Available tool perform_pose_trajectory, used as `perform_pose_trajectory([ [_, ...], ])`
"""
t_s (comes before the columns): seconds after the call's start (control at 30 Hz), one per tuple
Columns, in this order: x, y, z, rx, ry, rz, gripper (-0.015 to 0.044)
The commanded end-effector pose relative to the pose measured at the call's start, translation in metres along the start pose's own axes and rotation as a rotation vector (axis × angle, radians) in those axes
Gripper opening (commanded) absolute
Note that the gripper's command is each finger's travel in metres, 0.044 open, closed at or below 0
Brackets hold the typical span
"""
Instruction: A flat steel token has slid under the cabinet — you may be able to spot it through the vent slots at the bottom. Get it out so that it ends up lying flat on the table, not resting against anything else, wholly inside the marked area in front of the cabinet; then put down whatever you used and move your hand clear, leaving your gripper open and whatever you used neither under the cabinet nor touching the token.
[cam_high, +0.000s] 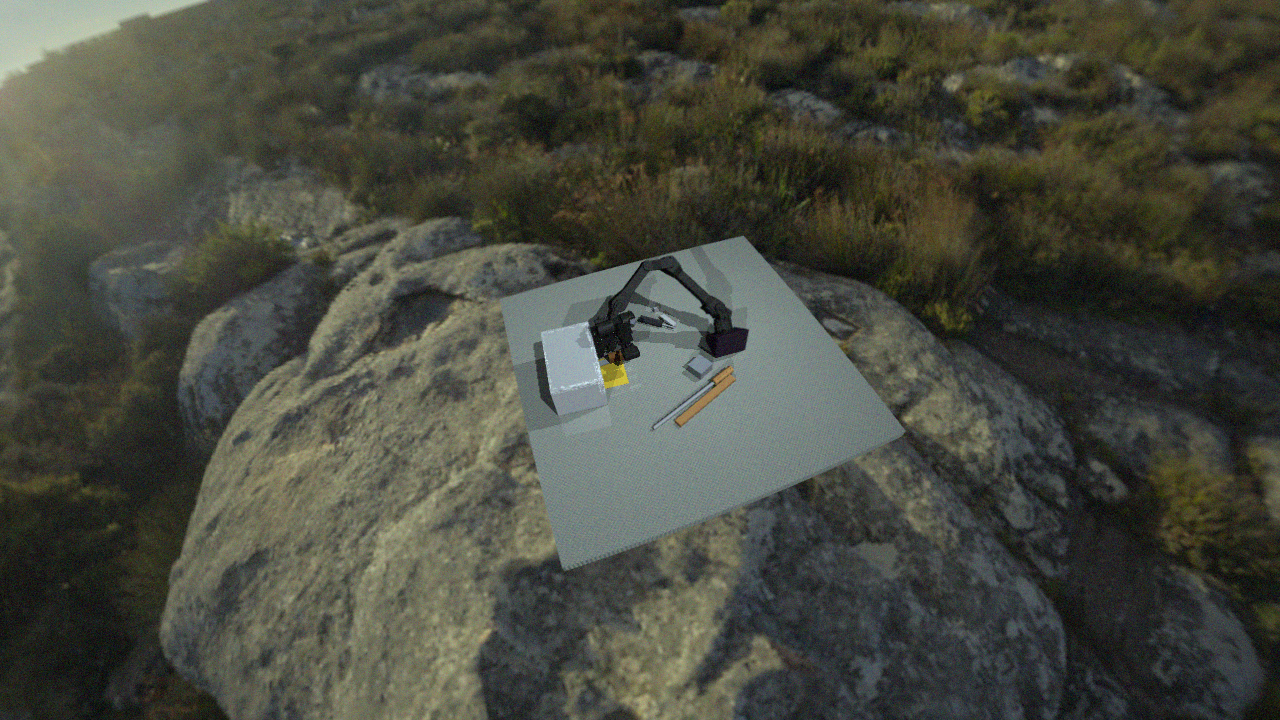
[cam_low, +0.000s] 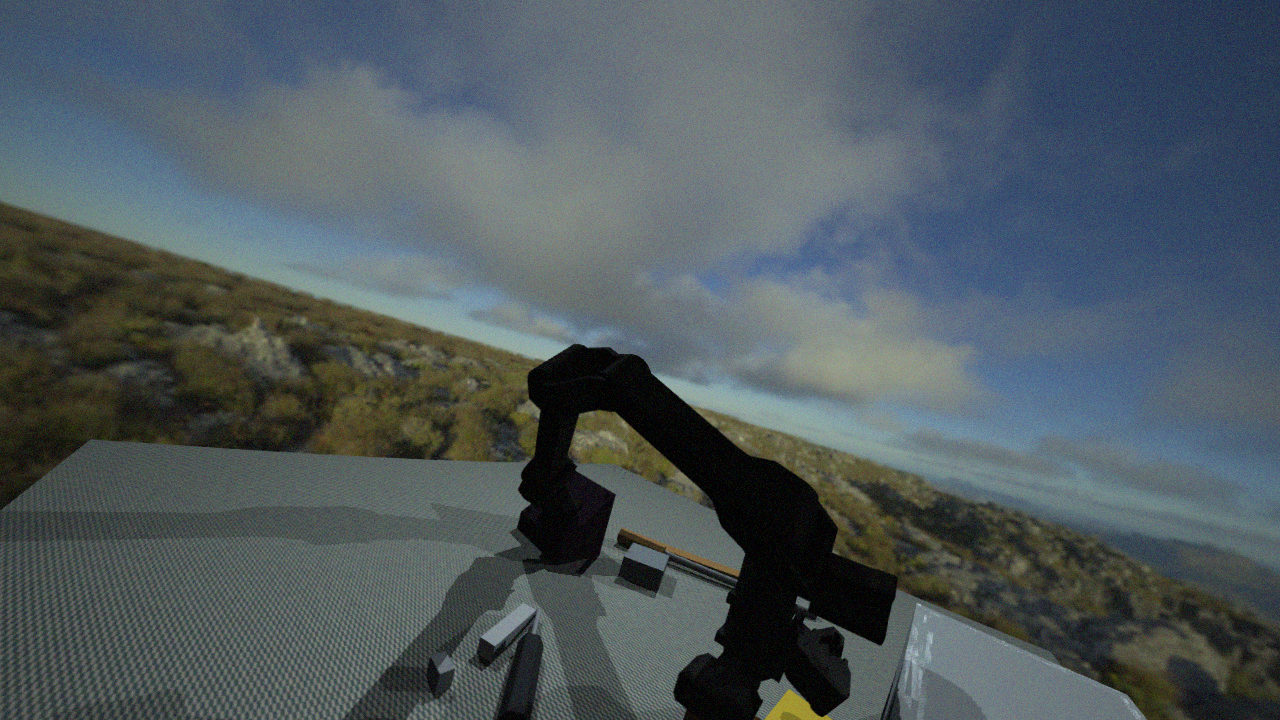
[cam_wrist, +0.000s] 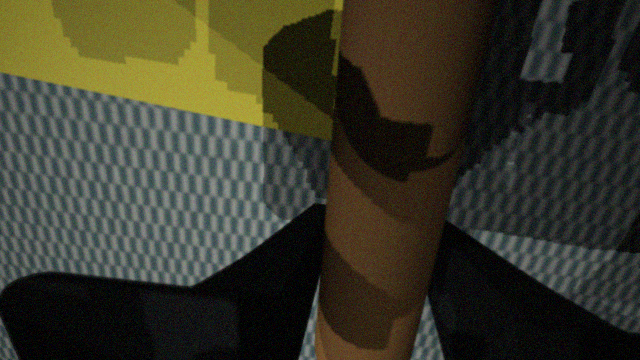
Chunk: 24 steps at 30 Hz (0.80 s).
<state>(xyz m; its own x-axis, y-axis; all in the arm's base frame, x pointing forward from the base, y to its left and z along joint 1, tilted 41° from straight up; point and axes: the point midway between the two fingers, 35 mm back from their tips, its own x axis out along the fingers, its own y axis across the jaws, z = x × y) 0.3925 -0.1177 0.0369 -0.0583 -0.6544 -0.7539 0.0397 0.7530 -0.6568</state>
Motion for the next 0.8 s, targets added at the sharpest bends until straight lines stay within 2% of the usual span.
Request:
perform_pose_trajectory([
  [0.0, 0.001, 0.009, -0.001, -0.008, 0.003, 0.007, 0.0000],
  [0.77, 0.001, 0.022, -0.001, -0.008, 0.003, 0.008, 0.0000],
])
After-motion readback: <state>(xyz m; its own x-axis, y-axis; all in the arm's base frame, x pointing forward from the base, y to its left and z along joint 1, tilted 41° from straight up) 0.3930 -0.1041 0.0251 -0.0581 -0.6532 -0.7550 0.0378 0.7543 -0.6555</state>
